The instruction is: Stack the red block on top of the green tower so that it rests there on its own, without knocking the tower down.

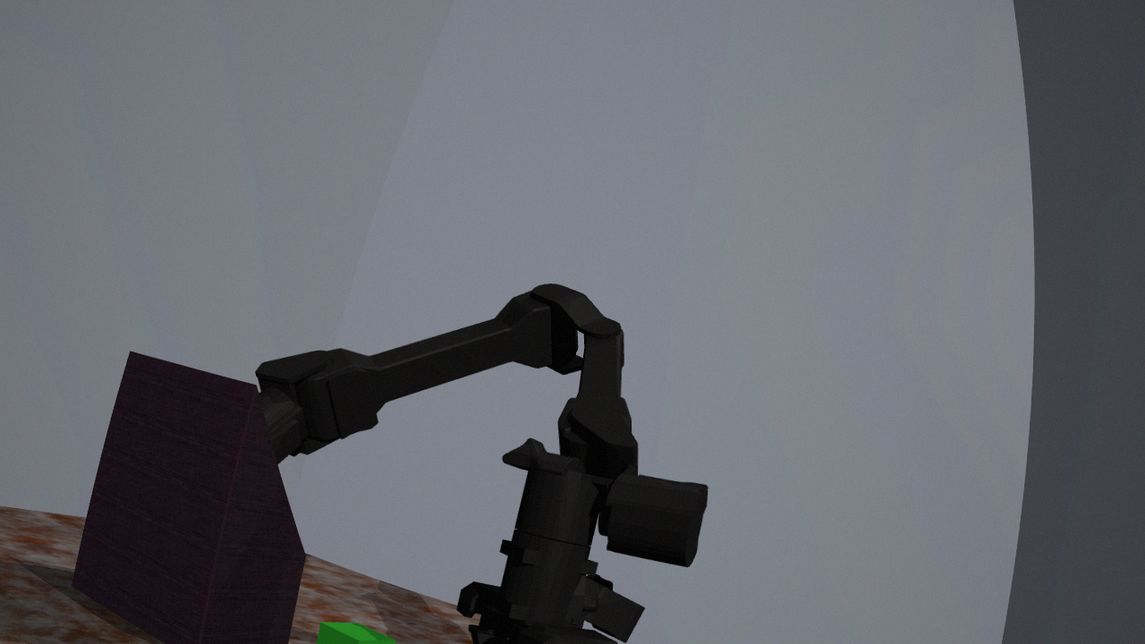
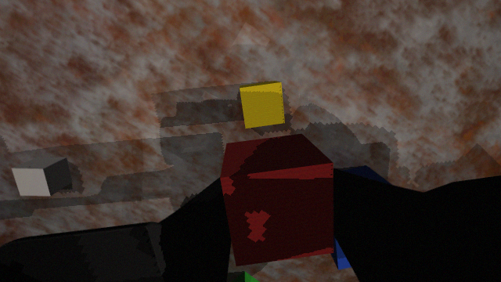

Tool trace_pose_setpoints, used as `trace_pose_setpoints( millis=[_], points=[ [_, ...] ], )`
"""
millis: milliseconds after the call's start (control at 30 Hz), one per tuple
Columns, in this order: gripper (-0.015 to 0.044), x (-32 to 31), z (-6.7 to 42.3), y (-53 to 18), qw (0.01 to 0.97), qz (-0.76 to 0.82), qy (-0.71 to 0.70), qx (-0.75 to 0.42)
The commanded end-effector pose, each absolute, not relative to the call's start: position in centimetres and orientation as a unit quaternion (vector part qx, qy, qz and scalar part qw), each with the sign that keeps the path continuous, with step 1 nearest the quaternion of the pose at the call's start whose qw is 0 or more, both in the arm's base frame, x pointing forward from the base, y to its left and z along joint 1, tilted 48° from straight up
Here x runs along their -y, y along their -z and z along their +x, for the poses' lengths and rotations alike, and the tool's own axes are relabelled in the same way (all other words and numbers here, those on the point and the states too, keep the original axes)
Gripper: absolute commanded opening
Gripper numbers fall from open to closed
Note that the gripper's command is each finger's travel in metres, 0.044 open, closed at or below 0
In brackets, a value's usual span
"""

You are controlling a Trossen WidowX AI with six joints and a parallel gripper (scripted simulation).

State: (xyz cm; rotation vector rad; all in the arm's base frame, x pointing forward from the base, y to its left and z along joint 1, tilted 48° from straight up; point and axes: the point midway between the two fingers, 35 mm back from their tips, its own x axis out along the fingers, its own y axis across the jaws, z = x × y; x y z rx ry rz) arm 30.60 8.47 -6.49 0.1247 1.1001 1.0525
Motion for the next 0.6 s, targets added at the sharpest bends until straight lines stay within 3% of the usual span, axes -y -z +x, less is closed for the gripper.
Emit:
trace_pose_setpoints(
  millis=[0, 567],
  points=[
    [0.0000, -6.9, 30.8, 4.7, 0.726, 0.051, -0.478, -0.492],
    [0.0000, -1.3, 30.4, -0.3, 0.727, 0.050, -0.477, -0.492]
  ],
)
